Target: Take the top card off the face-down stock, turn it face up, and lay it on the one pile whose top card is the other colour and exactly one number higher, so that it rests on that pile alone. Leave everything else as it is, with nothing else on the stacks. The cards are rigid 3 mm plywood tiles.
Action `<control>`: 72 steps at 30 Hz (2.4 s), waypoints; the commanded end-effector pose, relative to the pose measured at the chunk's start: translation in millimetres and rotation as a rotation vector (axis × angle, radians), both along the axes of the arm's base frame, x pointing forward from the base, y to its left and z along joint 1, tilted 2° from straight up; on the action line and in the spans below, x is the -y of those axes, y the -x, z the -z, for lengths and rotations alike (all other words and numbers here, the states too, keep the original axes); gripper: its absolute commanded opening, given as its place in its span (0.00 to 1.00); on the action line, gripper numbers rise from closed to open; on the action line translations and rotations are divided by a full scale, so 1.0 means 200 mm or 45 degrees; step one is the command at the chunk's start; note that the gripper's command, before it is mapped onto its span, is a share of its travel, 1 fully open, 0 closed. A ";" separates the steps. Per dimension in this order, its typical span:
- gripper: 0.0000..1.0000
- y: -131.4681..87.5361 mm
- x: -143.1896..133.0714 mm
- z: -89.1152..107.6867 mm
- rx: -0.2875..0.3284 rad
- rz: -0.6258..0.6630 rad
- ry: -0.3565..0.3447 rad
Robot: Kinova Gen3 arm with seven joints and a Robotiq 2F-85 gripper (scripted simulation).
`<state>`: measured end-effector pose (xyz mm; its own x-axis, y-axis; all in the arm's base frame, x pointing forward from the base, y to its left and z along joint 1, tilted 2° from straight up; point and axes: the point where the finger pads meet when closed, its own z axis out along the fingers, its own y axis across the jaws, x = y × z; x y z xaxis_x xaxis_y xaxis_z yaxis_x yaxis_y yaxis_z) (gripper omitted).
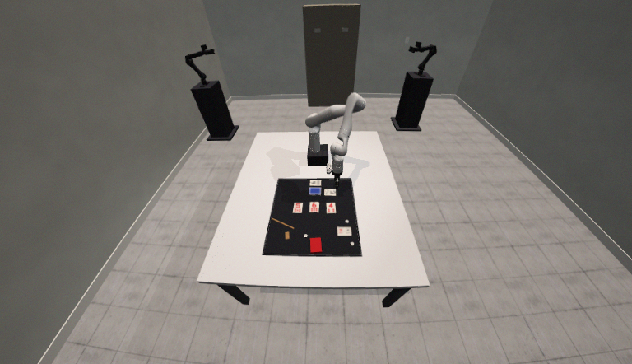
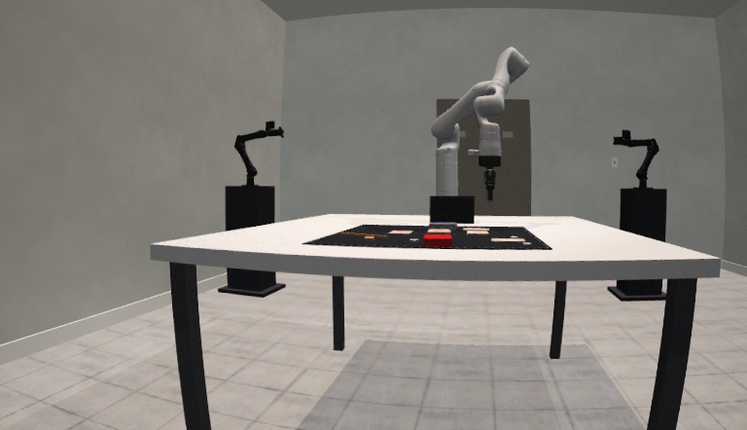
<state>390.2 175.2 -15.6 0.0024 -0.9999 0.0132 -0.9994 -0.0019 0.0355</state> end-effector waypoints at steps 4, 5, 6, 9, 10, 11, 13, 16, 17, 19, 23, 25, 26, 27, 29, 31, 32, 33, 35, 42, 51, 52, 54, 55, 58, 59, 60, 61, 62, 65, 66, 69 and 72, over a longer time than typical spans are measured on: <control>0.85 0.00 0.00 0.00 0.002 0.001 -0.002; 0.85 0.00 0.00 0.00 0.002 0.001 -0.002; 0.85 0.00 0.00 0.00 0.002 0.001 -0.002; 0.85 0.00 0.00 0.00 0.002 0.001 -0.002; 0.85 0.00 0.00 0.00 0.002 0.001 -0.002; 0.85 0.00 0.00 0.00 0.002 0.001 -0.002; 0.85 0.00 0.00 0.00 0.002 0.001 -0.002; 0.85 0.00 0.00 0.00 0.002 0.001 -0.002; 0.85 0.00 0.00 0.00 0.002 0.000 -0.002; 0.85 0.00 0.00 0.00 0.001 -0.001 -0.002; 0.85 0.00 0.00 0.00 0.001 -0.004 -0.002; 0.85 0.00 0.00 0.00 0.000 -0.010 -0.001; 0.85 0.00 0.00 0.00 0.000 -0.014 -0.001; 0.85 0.00 0.00 0.00 -0.001 -0.018 -0.001; 0.85 0.00 0.01 0.00 -0.003 -0.029 0.000; 0.85 0.00 0.01 0.00 -0.005 -0.044 0.000; 0.85 0.00 0.01 0.00 -0.006 -0.053 0.001; 0.85 0.01 0.01 0.00 -0.007 -0.063 0.001; 0.85 0.01 0.02 0.01 -0.011 -0.087 0.002; 0.85 0.02 0.03 0.01 -0.022 -0.165 0.005; 0.85 0.04 0.08 0.04 -0.052 -0.383 0.008; 0.85 0.05 0.08 0.04 -0.056 -0.414 0.008; 0.85 0.05 0.09 0.04 -0.065 -0.479 0.007; 0.85 0.05 0.09 0.04 -0.065 -0.479 0.007; 0.85 0.06 0.11 0.05 -0.074 -0.549 0.006; 0.85 0.06 0.11 0.05 -0.079 -0.586 0.005; 0.85 0.07 0.12 0.05 -0.083 -0.623 0.004; 0.85 0.07 0.12 0.06 -0.088 -0.663 0.003; 0.85 0.07 0.13 0.06 -0.093 -0.703 0.001; 0.85 0.08 0.15 0.07 -0.108 -0.830 -0.004; 0.85 0.09 0.15 0.07 -0.113 -0.875 -0.006; 0.85 0.10 0.17 0.08 -0.128 -1.014 -0.015; 0.85 0.10 0.18 0.09 -0.137 -1.112 -0.021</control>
<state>367.6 141.3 -34.0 0.7648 -0.6429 -0.0415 -0.6339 -0.7625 0.1298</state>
